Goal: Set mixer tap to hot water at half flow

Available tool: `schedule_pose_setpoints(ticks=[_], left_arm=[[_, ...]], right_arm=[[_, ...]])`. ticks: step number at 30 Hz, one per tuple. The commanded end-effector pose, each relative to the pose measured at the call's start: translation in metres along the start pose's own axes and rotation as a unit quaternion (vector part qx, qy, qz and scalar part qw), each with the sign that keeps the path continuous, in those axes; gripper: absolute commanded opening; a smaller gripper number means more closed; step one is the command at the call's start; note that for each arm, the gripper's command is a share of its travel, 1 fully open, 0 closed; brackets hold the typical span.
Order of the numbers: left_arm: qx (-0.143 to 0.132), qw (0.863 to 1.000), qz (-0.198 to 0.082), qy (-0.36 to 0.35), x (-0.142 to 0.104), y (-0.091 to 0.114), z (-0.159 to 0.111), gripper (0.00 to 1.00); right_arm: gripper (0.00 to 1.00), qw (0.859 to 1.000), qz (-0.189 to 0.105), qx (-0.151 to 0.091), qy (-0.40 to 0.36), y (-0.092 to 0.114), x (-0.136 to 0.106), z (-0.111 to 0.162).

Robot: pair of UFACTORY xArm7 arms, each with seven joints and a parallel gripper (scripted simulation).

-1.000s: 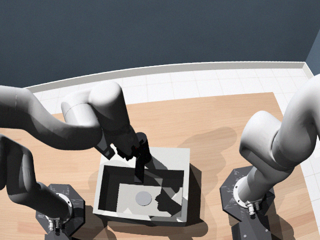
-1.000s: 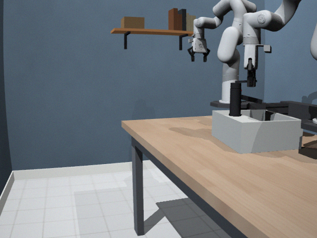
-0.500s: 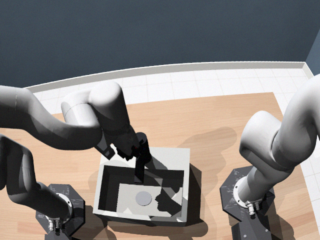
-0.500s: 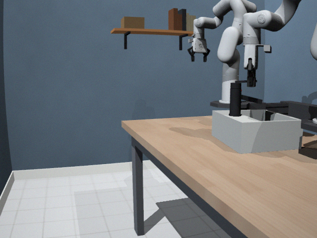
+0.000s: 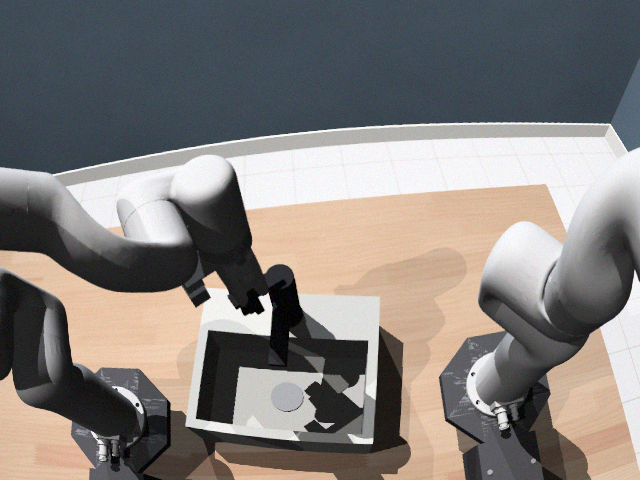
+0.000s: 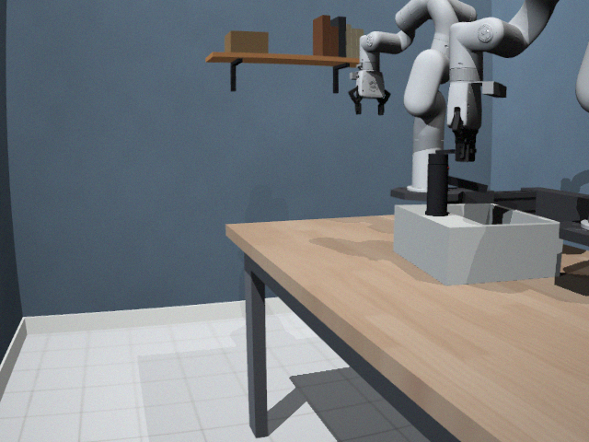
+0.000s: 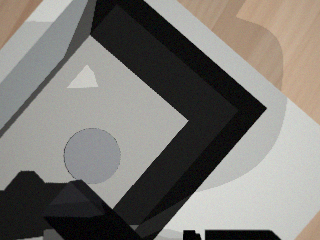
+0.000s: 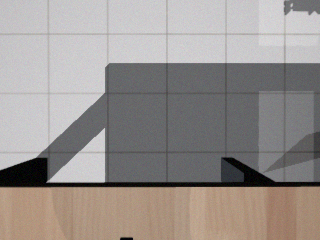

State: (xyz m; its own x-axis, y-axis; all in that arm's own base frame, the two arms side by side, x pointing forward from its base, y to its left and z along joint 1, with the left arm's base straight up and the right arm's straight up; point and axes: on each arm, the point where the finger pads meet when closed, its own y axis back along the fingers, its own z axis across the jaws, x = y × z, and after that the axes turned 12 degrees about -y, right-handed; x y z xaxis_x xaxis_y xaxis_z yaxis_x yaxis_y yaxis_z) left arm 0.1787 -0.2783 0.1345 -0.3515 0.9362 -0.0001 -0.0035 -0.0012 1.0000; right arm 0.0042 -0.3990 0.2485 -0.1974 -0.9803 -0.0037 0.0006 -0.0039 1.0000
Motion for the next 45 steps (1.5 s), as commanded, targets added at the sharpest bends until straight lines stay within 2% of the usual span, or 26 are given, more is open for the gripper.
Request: schedule_pose_setpoints(ticks=[1, 9, 10, 45], left_arm=[[0.002, 1.000, -0.002, -0.005, -0.0011, 0.0012, 0.0009, 0.00], [0.002, 1.000, -0.002, -0.005, -0.0011, 0.0012, 0.0009, 0.00], [0.002, 1.000, -0.002, -0.005, -0.0011, 0.0012, 0.0009, 0.64], [0.002, 1.000, -0.002, -0.005, -0.0011, 0.0012, 0.0009, 0.64]], right_arm=[[1.00, 1.000, 0.002, 0.001, 0.000, 0.0015, 0.0009, -0.0003], [1.00, 1.000, 0.002, 0.001, 0.000, 0.0015, 0.0009, -0.0003], [1.00, 1.000, 0.002, 0.001, 0.000, 0.0015, 0.0009, -0.0003], [1.00, 1.000, 0.002, 0.001, 0.000, 0.0015, 0.0009, -0.0003]])
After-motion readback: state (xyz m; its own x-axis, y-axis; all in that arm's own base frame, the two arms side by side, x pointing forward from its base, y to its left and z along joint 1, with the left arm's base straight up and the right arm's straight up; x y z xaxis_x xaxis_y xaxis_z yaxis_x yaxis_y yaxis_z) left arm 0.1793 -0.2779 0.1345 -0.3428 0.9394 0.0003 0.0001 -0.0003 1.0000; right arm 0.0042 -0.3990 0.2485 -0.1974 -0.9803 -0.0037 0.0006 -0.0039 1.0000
